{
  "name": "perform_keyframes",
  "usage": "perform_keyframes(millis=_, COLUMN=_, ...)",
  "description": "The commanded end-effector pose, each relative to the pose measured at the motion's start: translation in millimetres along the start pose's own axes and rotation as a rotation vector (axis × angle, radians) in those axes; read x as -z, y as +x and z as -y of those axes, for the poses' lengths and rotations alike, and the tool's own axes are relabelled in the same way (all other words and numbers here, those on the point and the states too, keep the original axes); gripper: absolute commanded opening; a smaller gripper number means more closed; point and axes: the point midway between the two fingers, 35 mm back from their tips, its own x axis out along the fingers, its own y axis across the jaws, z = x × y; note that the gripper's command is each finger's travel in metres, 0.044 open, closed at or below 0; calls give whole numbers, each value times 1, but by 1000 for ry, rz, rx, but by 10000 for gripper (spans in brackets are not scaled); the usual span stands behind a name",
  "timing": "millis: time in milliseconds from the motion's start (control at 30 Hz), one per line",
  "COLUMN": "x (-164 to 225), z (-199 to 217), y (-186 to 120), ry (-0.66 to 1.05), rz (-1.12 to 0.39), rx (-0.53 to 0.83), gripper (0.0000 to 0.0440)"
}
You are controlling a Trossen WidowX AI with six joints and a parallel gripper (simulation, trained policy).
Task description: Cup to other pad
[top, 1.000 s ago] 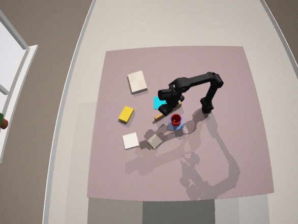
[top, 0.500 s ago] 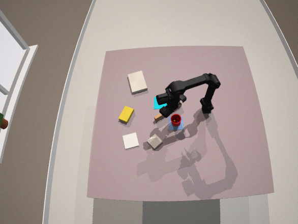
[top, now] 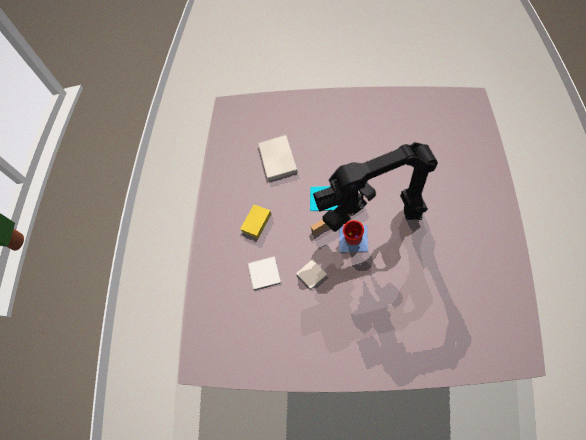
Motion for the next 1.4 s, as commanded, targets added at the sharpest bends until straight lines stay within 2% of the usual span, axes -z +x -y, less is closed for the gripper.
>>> perform_keyframes(millis=0, x=0, z=1, y=7, ry=10, rz=2, rx=24, gripper=158)
perform_keyframes(millis=700, x=8, z=8, y=58, ry=4, rz=-14, rx=137, gripper=176)
perform_keyframes(millis=1267, x=14, z=15, y=111, ry=-91, rz=-28, rx=182, gripper=172)
perform_keyframes(millis=1367, x=15, z=16, y=119, ry=-121, rz=-27, rx=179, gripper=107)
